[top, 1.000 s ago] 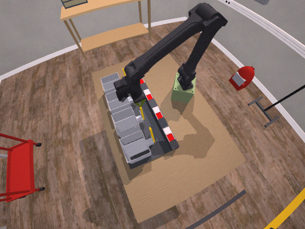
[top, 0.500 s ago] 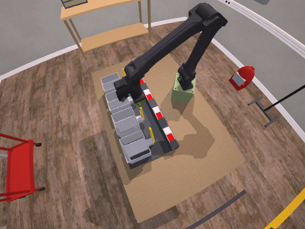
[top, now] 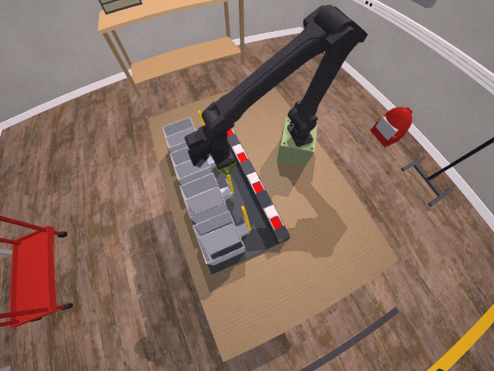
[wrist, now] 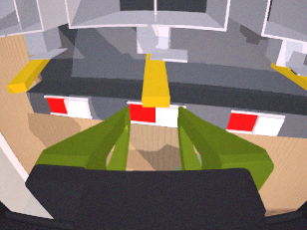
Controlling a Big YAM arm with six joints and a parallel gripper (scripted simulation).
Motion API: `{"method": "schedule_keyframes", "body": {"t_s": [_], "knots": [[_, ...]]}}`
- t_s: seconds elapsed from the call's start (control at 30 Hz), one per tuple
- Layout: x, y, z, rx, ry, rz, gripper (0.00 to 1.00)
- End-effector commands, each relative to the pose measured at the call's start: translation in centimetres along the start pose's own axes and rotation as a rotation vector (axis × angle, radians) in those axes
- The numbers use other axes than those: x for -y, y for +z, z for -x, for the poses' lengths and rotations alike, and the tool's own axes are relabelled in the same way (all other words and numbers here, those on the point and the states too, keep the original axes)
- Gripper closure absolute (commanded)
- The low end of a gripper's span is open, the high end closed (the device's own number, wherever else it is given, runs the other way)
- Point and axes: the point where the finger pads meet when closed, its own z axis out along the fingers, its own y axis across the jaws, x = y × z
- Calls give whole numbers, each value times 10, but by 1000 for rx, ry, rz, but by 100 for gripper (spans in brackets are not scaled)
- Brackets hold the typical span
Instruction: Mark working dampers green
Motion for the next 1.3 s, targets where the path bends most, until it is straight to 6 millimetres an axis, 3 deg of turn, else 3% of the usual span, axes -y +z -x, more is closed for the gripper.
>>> {"method": "schedule_keyframes", "body": {"t_s": [0.0, 0.3, 0.4, 0.83, 0.93, 0.97, 1.1, 1.27], "knots": [[-3, 12, 0, -4, 2, 3, 64], [-2, 30, 0, -4, 3, 1, 64], [4, 26, 2, 14, 16, 0, 64], [-1, 56, -1, -5, 2, 0, 64], [0, 56, -1, -3, 5, -1, 64], [2, 44, 4, 32, 9, 1, 64], [2, 61, -1, -2, 10, -1, 64], [0, 59, 0, 7, 3, 0, 64]]}}
